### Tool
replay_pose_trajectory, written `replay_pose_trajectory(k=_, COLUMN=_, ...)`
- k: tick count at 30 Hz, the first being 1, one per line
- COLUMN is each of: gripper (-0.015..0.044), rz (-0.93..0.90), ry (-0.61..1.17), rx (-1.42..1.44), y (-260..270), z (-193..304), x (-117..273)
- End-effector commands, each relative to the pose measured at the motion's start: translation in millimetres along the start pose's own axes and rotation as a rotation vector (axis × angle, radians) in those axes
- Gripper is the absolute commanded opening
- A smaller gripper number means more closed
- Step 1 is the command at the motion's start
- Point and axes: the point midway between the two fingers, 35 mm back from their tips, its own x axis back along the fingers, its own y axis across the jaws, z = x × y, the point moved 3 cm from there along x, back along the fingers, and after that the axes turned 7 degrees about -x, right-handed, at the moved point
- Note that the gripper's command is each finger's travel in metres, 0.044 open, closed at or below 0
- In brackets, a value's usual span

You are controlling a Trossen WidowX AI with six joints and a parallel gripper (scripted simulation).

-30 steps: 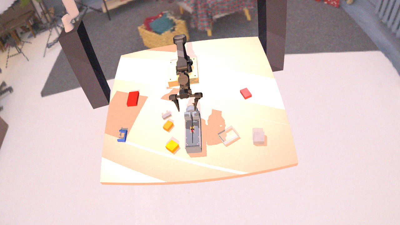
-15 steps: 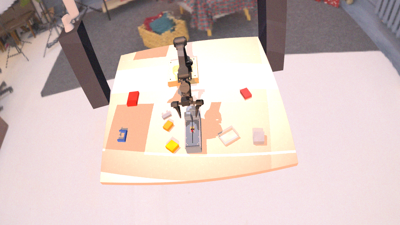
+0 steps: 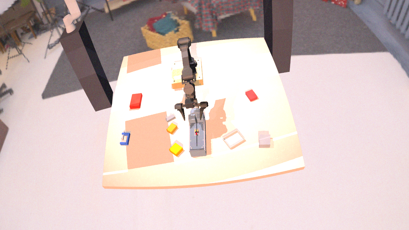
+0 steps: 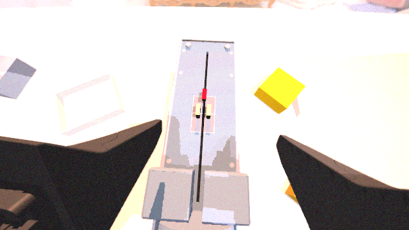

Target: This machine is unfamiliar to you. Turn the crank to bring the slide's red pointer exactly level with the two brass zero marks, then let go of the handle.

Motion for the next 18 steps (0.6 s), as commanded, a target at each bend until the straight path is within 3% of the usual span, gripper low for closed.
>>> replay_pose_trajectory(k=1, gripper=0.0440, rz=-0.006, ry=-0.008, rx=0.002, y=3, z=-13, x=11)
replay_pose_trajectory(k=8, gripper=0.0440, rz=-0.002, ry=-0.007, rx=-0.001, y=6, z=-38, x=40)
replay_pose_trajectory(k=18, gripper=0.0440, rz=-0.011, ry=-0.009, rx=0.023, y=10, z=-7, x=78)
